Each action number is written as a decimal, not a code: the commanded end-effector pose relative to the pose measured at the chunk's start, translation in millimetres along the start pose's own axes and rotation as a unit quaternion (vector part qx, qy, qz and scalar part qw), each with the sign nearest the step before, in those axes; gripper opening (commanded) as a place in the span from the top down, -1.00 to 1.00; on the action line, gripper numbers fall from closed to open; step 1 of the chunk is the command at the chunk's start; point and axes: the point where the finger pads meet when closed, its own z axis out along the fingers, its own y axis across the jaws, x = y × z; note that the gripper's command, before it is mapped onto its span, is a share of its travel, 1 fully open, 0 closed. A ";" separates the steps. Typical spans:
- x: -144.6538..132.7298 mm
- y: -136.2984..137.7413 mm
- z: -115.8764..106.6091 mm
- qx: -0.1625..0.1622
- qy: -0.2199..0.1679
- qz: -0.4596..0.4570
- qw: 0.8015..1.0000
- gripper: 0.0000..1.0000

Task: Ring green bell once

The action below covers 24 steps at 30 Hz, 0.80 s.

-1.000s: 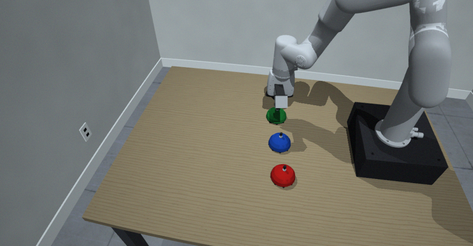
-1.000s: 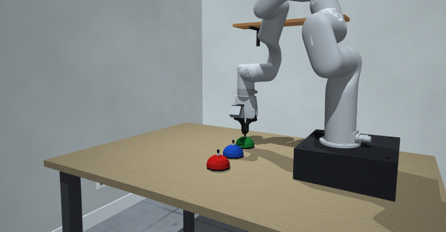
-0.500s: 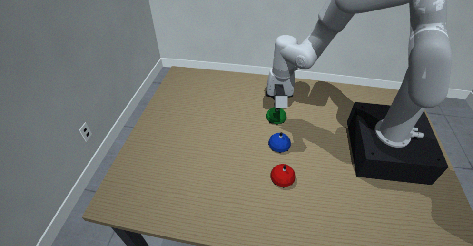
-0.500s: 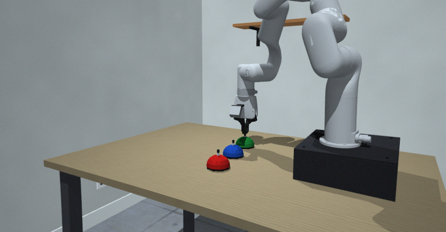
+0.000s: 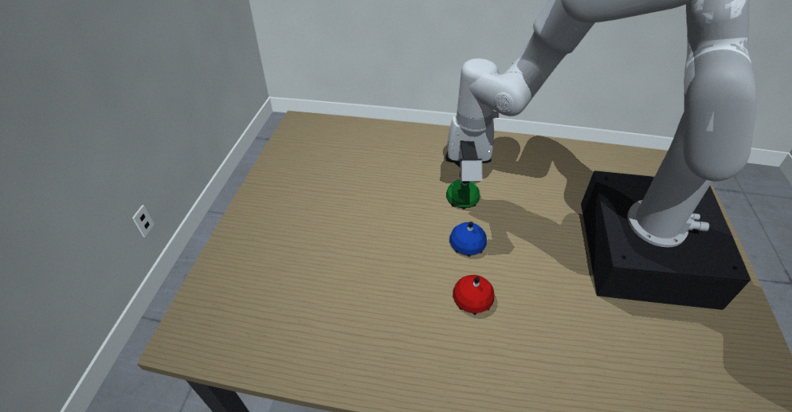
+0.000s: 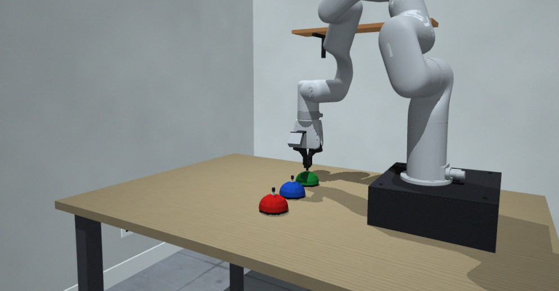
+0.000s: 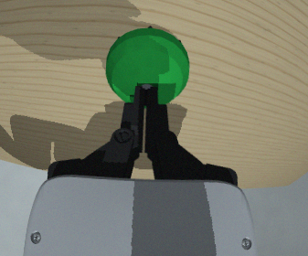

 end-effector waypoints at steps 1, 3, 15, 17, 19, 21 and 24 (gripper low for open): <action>-0.4 0.8 -5.5 -0.001 0.000 0.000 1.000 1.00; -0.4 0.8 -8.9 -0.001 0.000 0.000 1.000 1.00; -0.4 0.8 -34.6 -0.001 0.000 0.000 1.000 1.00; -0.4 0.7 -40.5 -0.001 0.000 0.000 1.000 1.00; -0.3 0.7 -46.2 -0.001 0.000 0.000 1.000 1.00; -0.3 0.7 -51.5 -0.001 0.000 0.000 1.000 1.00; -0.3 0.7 -56.3 -0.001 0.000 0.000 1.000 1.00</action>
